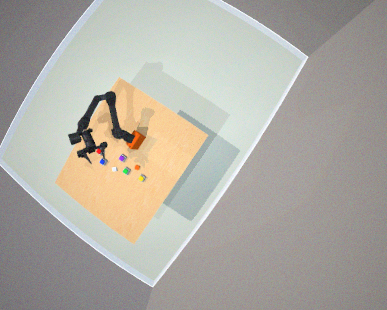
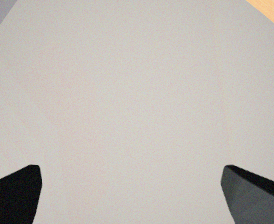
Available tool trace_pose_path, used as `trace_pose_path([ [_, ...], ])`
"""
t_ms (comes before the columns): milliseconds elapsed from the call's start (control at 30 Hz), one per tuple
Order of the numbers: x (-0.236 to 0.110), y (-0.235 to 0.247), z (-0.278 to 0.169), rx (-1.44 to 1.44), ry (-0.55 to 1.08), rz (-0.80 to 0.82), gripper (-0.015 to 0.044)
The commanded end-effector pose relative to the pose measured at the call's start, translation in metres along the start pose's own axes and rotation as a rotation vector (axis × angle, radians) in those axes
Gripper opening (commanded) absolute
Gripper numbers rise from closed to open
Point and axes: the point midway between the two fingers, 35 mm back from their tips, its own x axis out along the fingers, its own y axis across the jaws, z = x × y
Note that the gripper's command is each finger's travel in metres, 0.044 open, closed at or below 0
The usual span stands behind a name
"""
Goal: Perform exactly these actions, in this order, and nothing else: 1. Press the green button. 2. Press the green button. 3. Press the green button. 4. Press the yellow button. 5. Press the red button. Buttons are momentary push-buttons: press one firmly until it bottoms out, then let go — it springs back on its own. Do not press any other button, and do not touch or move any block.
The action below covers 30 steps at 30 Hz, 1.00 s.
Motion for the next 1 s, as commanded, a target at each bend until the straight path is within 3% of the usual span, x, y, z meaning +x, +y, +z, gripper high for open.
trace_pose_path([
  [0, 0.001, 0.0, 0.001, -0.002, -0.004, -0.007, 0.04],
  [533, 0.084, -0.055, 0.078, -0.391, -0.303, -0.831, 0.04],
  [967, 0.131, -0.105, 0.124, -1.019, -0.349, -1.603, 0.04],
])
